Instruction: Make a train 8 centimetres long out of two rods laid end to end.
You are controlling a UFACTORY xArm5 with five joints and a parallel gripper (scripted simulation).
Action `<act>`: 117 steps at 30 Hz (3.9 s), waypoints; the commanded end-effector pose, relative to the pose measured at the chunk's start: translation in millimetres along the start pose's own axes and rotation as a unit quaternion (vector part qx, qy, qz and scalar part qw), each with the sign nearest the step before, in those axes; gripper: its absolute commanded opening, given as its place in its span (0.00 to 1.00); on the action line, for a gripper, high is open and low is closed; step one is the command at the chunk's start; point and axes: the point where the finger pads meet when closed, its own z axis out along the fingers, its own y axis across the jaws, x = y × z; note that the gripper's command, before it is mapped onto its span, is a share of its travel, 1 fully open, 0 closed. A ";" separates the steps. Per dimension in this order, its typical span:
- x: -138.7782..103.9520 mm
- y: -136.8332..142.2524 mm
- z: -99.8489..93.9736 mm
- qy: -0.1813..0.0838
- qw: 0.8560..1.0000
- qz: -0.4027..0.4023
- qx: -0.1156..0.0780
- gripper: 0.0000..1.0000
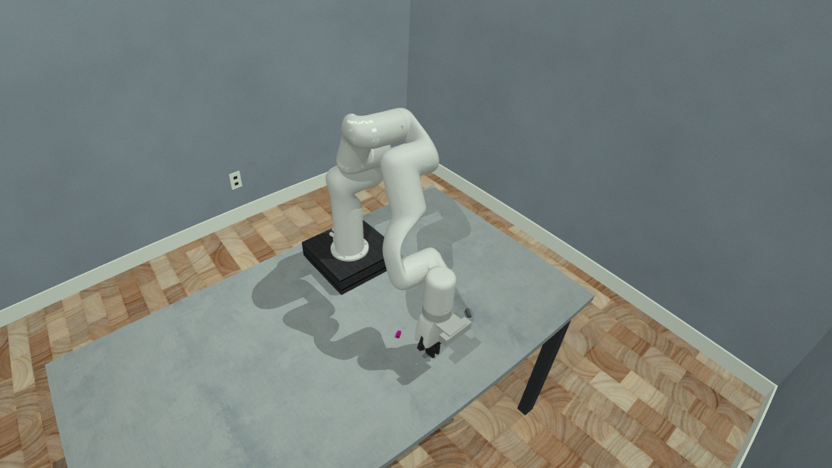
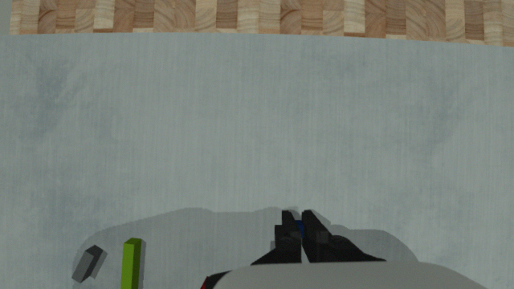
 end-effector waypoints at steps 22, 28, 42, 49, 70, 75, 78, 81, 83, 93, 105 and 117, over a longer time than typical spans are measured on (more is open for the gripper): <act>1.5 0.2 -1.3 0.002 1.000 0.000 0.000 0.04; 1.5 0.2 -1.3 0.002 1.000 0.000 0.000 0.04; 1.5 0.2 -1.3 0.002 1.000 0.000 0.000 0.04; 1.5 0.2 -0.5 0.002 1.000 0.000 0.000 0.04; 1.4 0.1 9.9 0.002 1.000 0.000 0.000 0.04; 1.4 0.1 9.9 0.002 1.000 0.000 0.000 0.04; 1.4 0.1 9.9 0.002 1.000 0.000 0.000 0.04; 1.4 0.1 9.9 0.002 1.000 0.000 0.000 0.04; 1.4 0.1 9.9 0.002 1.000 0.000 0.000 0.04; 1.4 0.1 9.9 0.002 1.000 0.000 0.000 0.04; 1.4 0.1 9.9 0.002 1.000 0.000 0.000 0.04; 1.4 0.1 9.9 0.002 1.000 0.000 0.000 0.20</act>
